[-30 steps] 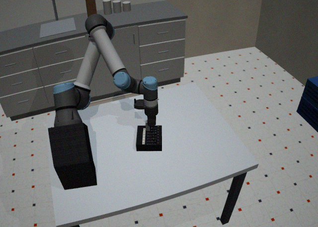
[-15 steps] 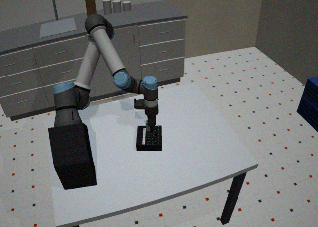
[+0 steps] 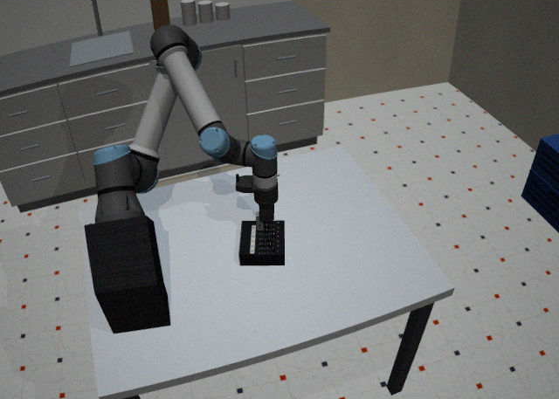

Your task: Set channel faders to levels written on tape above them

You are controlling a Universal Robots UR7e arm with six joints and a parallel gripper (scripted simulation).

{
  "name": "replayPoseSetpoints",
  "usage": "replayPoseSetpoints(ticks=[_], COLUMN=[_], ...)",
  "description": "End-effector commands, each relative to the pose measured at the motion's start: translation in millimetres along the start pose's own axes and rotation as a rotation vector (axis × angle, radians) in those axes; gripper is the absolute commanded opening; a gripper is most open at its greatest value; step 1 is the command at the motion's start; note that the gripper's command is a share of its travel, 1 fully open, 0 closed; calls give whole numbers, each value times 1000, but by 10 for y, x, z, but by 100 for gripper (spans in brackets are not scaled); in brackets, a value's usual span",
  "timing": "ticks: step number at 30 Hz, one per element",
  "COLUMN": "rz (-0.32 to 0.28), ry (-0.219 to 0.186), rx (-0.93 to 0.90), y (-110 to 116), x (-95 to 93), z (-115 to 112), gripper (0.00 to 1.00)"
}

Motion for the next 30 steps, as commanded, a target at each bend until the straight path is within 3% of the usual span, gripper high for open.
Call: replayPoseSetpoints(ticks=[1,30], rz=[-1,-1], ry=[0,0], rx=[0,0], y=[3,4], x=[-30,-90], z=[0,0], gripper=[0,0])
Point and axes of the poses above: the point where the finger pads meet when closed, its own x axis back along the fingers, its own z axis across the jaws, y = z × x, the point moved 5 cm from there along x, back along the fingers, and after that the axes turned 5 degrees about -x, right-handed, at the moved point
